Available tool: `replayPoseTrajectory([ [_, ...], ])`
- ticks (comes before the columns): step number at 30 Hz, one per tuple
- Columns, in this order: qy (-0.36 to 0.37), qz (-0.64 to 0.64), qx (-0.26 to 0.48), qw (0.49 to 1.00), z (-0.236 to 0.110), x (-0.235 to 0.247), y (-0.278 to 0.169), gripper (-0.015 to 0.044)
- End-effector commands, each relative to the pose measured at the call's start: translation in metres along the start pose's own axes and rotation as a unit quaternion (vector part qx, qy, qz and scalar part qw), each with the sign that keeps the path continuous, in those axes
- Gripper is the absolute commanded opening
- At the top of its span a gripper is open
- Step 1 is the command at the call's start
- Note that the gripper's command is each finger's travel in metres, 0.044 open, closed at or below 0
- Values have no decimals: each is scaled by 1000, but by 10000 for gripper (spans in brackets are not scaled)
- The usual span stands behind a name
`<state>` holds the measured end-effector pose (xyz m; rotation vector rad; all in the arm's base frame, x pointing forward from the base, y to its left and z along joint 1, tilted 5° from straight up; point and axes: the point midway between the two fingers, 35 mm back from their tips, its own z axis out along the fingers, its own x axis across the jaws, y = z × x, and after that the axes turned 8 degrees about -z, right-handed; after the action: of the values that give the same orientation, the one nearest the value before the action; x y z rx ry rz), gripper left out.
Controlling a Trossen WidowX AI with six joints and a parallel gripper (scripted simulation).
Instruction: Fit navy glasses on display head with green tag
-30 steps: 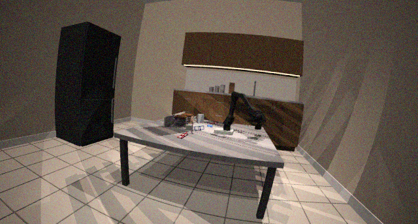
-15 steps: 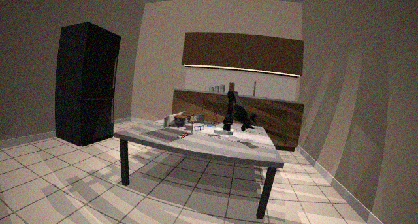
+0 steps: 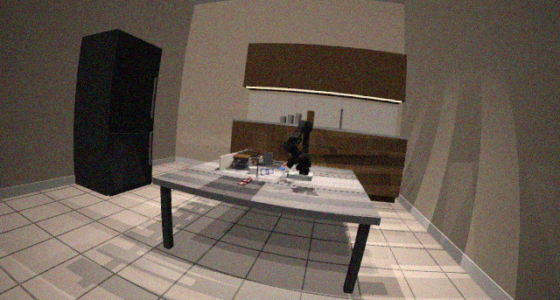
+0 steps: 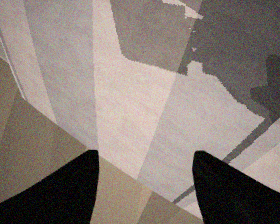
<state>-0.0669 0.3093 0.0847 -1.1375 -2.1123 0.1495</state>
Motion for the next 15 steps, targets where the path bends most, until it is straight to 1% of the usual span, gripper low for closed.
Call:
replayPoseTrajectory([
  [1,6,155,-92,984,-46,-29,52,200],
  [4,12,255,-144,956,-75,-55,78,200],
  [8,22,389,-211,896,-117,-95,103,200],
  [12,36,516,-269,813,-158,-141,115,200],
  [15,48,607,-306,732,-187,-178,118,200],
])
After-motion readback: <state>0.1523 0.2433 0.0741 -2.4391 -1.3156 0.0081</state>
